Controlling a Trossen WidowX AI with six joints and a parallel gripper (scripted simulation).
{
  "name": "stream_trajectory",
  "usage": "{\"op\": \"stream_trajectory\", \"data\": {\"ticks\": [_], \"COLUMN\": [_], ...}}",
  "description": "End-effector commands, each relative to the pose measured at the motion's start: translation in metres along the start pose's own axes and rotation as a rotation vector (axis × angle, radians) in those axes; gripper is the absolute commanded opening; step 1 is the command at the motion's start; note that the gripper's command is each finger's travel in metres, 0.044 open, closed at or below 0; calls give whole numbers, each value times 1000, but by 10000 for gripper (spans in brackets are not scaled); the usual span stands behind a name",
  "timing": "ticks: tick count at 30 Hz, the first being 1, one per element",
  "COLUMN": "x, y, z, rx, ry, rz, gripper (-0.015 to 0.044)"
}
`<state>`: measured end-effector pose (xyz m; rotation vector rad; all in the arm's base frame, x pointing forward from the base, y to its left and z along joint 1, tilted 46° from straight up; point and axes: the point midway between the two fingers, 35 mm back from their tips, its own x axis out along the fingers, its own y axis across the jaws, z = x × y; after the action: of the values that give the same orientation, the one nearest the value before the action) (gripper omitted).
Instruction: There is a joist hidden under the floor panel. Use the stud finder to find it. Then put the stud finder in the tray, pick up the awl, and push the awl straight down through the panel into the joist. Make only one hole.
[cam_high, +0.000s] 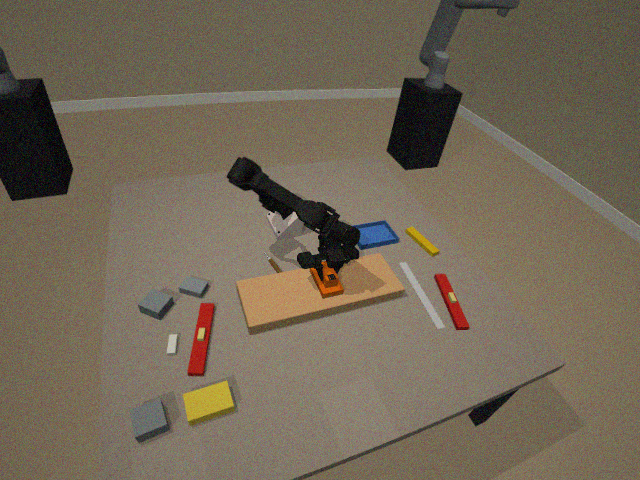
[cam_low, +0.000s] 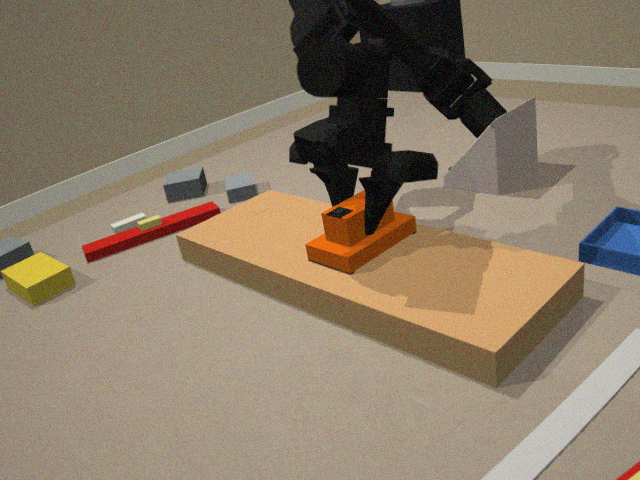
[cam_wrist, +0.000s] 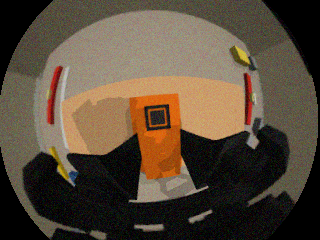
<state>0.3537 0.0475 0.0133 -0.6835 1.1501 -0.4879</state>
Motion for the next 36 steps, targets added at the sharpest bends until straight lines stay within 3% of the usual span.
{"op": "stream_trajectory", "data": {"ticks": [1,36], "x": [0,-1], "y": [12,106], "z": [0,0], "rx": [2,5], "ry": [1,0], "rz": [2,7], "gripper": [0,0]}}
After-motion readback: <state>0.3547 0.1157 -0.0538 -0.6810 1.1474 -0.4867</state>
